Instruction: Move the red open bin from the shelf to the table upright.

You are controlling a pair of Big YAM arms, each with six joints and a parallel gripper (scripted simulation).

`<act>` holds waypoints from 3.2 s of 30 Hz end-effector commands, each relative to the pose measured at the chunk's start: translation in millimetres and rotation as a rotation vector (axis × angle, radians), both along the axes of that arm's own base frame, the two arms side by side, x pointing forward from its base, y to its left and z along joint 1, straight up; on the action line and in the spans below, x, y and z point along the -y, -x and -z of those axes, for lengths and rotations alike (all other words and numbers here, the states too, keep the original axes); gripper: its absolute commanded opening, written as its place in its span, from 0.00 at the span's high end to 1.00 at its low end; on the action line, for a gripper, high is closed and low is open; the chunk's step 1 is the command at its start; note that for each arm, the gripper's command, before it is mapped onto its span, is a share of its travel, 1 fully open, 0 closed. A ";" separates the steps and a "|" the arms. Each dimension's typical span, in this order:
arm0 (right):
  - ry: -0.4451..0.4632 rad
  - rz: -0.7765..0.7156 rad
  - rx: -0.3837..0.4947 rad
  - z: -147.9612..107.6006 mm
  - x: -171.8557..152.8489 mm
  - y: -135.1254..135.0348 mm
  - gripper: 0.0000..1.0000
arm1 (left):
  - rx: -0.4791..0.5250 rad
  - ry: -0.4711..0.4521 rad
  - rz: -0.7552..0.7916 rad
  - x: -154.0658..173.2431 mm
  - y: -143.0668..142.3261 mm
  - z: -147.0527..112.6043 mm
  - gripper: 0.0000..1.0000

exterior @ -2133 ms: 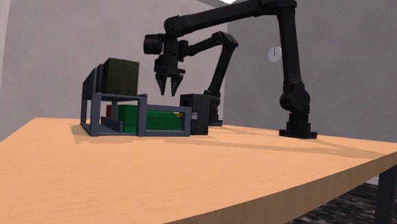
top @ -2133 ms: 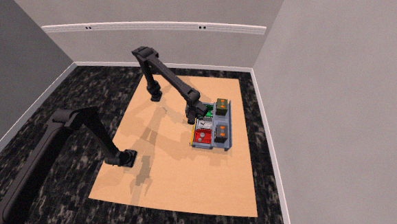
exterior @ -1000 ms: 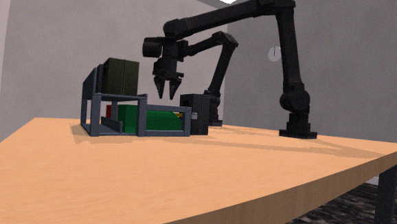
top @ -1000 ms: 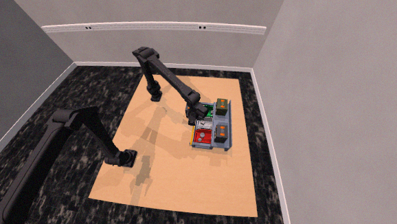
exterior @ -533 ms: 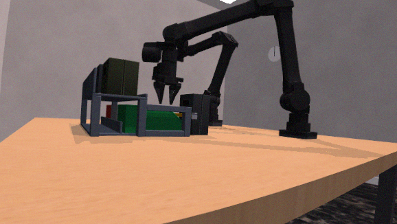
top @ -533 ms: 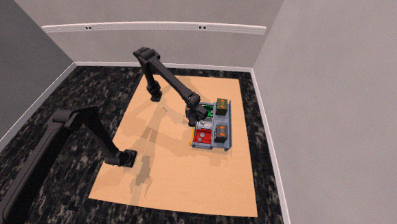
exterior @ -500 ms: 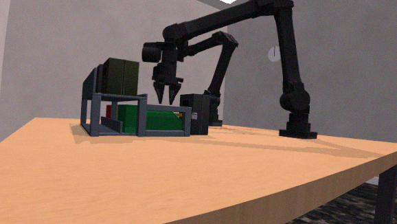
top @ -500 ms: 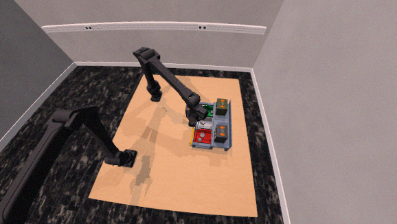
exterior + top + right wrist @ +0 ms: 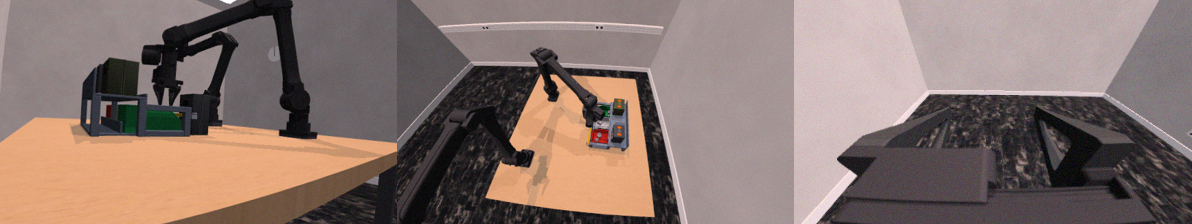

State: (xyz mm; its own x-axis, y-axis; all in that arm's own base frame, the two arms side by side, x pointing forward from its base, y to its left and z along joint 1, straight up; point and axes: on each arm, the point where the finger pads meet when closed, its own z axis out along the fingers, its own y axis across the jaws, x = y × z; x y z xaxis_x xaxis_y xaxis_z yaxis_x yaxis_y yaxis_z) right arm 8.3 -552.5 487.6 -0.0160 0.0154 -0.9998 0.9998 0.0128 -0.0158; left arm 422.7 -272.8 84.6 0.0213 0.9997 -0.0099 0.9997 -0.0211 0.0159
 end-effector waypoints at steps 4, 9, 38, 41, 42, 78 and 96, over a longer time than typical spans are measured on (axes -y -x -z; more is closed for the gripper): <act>0.015 0.007 0.016 -12.9 -7.6 5.6 0.00 | -0.003 -0.001 0.003 2.3 0.8 5.9 0.57; 0.015 0.007 0.016 -12.9 -7.6 5.6 0.00 | -0.009 -0.005 0.002 1.6 1.9 10.0 0.57; 0.015 0.007 0.016 -12.9 -7.6 5.6 0.00 | -0.009 -0.005 -0.002 0.8 3.2 10.0 0.57; 0.015 0.007 0.016 -12.9 -7.6 5.6 0.00 | -0.013 -0.008 -0.003 0.1 4.4 11.9 0.57; 0.015 0.007 0.016 -12.9 -7.6 5.6 0.00 | -0.014 -0.008 -0.003 -0.2 4.8 12.6 0.57; 0.015 0.007 0.016 -12.9 -7.6 5.6 0.00 | -0.009 -0.006 -0.007 -0.7 5.9 10.2 0.57; 0.015 0.007 0.016 -12.9 -7.6 5.6 0.00 | 0.001 0.000 -0.007 0.8 3.9 4.3 0.57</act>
